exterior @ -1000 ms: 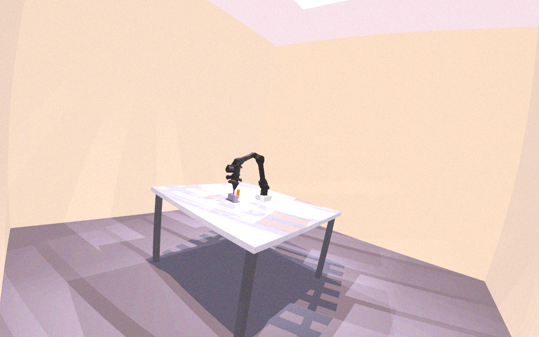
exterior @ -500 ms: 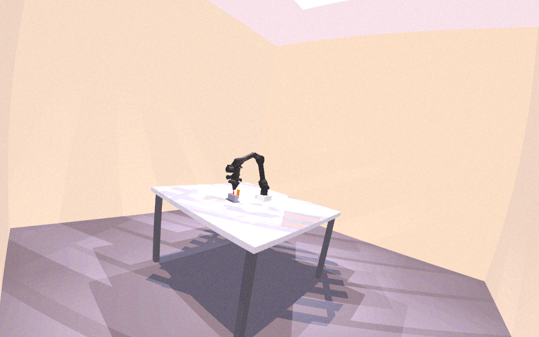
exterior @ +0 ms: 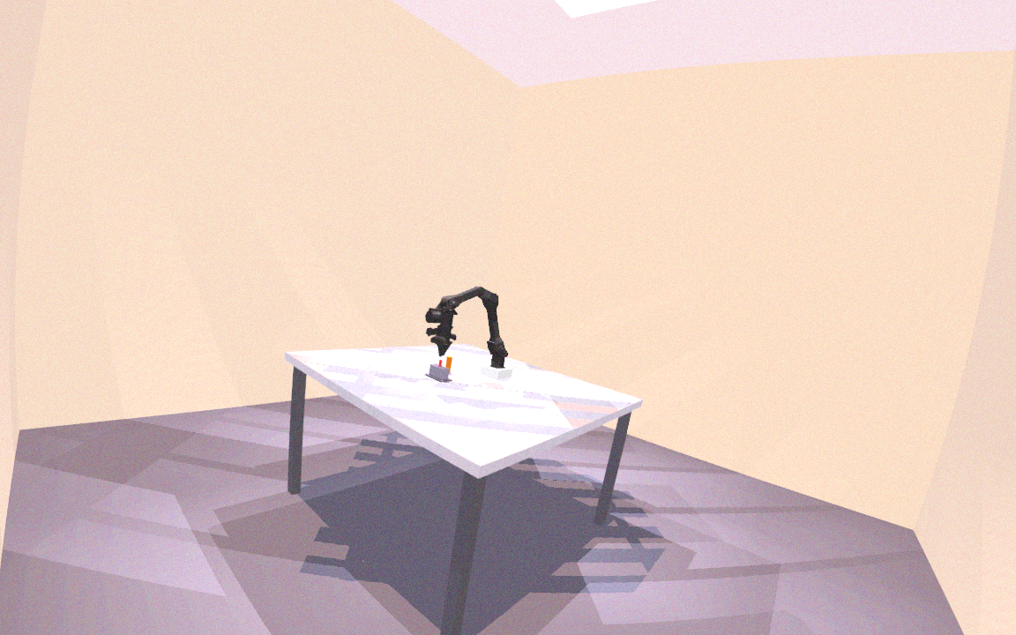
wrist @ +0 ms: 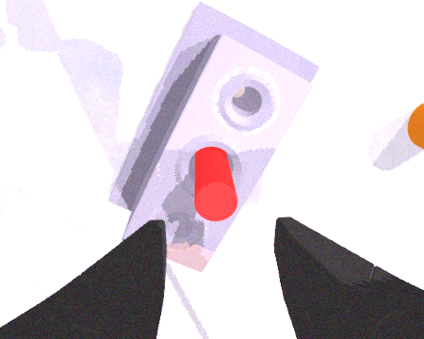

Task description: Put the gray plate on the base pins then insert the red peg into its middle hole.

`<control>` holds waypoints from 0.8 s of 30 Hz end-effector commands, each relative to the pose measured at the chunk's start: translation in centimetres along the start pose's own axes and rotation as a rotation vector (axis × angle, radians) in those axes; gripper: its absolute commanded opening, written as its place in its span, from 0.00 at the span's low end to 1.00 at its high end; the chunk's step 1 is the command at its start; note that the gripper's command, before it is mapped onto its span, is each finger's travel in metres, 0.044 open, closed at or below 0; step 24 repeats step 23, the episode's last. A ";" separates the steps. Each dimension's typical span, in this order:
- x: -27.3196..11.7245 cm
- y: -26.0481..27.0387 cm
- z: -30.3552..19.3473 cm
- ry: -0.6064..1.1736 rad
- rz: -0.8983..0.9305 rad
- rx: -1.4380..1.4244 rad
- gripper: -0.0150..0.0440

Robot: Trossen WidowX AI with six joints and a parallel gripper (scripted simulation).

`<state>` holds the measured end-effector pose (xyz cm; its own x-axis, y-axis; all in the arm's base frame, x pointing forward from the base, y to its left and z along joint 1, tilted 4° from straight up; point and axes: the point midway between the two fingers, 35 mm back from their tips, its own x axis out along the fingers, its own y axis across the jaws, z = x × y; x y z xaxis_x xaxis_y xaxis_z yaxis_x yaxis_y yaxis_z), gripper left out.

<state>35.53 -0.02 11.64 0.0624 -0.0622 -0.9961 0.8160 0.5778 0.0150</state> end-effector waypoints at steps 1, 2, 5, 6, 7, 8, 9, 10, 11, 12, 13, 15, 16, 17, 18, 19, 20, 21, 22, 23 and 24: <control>-0.3 0.0 0.0 0.001 0.001 -0.005 0.51; -0.4 0.0 0.0 0.001 0.001 -0.005 0.51; -0.6 0.0 0.0 0.001 0.001 -0.005 0.51; -0.7 0.0 0.0 0.001 0.001 -0.005 0.51; -0.8 0.0 0.0 0.001 0.001 -0.005 0.51; -0.8 0.0 0.0 0.001 0.001 -0.005 0.51; -0.9 0.0 0.0 0.001 0.001 -0.005 0.51; -1.0 0.0 0.0 0.001 0.001 -0.005 0.51; -1.0 0.0 0.0 0.001 0.001 -0.005 0.51; -1.1 0.0 0.0 0.001 0.001 -0.005 0.51; -1.2 0.0 0.0 0.001 0.001 -0.005 0.51; -1.3 0.0 0.1 0.001 0.001 -0.005 0.51; -1.4 0.0 0.1 0.001 0.001 -0.005 0.51; -1.5 0.0 0.1 0.001 0.001 -0.005 0.51; -1.6 0.0 0.1 0.001 0.001 -0.005 0.51; -1.6 -0.1 0.1 0.001 0.001 -0.005 0.51; -1.7 -0.1 0.1 0.001 0.001 -0.005 0.51; -1.8 -0.1 0.1 0.001 0.001 -0.005 0.51; -1.8 -0.1 0.1 0.001 0.001 -0.005 0.51; -1.9 -0.1 0.1 0.001 0.001 -0.005 0.51; -1.9 -0.1 0.1 0.001 0.001 -0.005 0.51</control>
